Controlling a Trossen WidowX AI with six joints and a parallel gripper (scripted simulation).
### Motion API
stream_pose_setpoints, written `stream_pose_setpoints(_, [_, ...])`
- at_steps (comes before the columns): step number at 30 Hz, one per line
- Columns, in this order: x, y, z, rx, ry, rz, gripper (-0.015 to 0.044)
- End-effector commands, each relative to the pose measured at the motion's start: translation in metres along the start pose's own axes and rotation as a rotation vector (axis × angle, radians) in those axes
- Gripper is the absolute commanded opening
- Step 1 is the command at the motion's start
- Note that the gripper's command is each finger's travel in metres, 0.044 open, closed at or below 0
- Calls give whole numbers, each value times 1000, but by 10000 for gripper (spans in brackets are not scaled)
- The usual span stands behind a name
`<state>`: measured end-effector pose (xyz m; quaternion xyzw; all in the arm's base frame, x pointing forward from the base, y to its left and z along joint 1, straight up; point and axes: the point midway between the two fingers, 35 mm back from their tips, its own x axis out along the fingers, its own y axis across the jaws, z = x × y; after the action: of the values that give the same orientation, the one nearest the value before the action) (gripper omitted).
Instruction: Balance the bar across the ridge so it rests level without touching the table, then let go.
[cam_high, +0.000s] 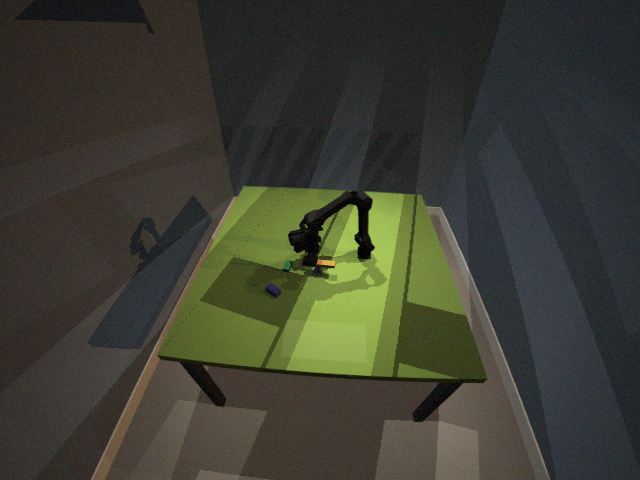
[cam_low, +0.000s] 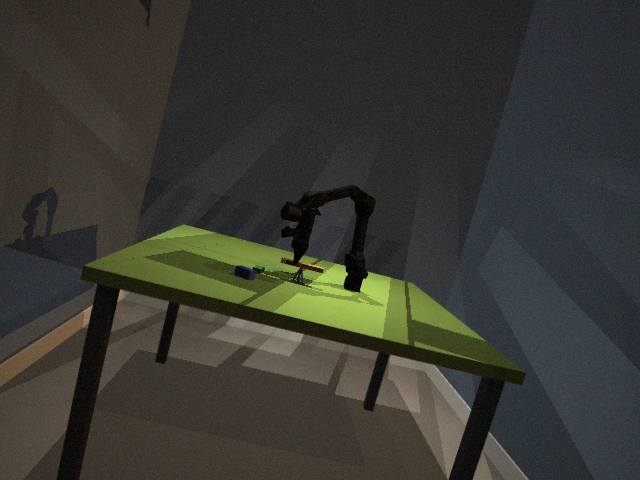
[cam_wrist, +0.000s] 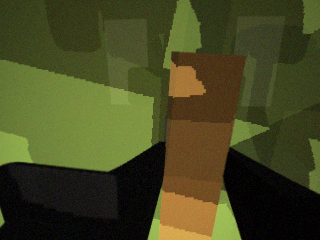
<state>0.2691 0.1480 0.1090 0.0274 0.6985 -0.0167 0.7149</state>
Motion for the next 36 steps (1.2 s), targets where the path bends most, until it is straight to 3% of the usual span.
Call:
stream_pose_setpoints(1, [0,0,0,0,0,0,0])
stream_pose_setpoints(18, [0,0,0,0,0,0,0])
stream_pose_setpoints(25, [0,0,0,0,0,0,167])
stream_pose_setpoints(36, [0,0,0,0,0,0,167])
